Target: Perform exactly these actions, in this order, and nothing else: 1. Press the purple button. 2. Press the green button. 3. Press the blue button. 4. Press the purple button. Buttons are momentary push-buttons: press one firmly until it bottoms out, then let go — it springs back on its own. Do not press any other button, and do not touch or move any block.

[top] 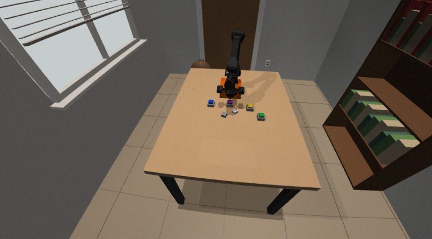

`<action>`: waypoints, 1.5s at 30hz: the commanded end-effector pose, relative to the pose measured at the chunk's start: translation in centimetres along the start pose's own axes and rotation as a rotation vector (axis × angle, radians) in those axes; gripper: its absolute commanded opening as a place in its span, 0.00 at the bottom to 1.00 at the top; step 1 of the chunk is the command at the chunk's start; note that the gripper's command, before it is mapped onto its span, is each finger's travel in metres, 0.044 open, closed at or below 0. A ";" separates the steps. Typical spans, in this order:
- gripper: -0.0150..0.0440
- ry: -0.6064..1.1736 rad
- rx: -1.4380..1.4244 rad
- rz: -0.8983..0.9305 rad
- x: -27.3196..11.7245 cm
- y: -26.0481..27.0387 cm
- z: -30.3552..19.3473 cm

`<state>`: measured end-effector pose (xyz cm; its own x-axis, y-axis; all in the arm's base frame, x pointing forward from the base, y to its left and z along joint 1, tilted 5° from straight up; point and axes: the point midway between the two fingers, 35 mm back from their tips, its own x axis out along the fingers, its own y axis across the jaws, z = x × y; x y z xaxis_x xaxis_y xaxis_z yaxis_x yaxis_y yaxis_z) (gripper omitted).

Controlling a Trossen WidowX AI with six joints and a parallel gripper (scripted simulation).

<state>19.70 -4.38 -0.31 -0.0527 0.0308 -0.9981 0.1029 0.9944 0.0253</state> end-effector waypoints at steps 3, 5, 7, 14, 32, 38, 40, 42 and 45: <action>0.29 0.002 0.006 0.006 1.1 0.1 -0.1; 0.29 0.002 0.006 0.006 1.4 0.1 -0.1; 0.29 0.002 0.006 0.006 1.7 0.1 -0.1; 0.29 0.002 0.006 0.006 2.8 0.1 -0.1; 0.29 0.002 0.006 0.006 3.2 0.1 -0.2; 0.29 0.002 0.005 0.004 0.5 0.1 -0.1; 0.29 0.002 0.006 0.006 -0.3 0.1 -0.1; 0.29 0.002 0.006 0.006 -0.3 0.1 -0.1; 0.38 0.002 0.002 0.004 -0.4 0.4 0.1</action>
<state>19.66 -4.33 -0.31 -0.0532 0.0312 -0.9981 0.1047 0.9942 0.0255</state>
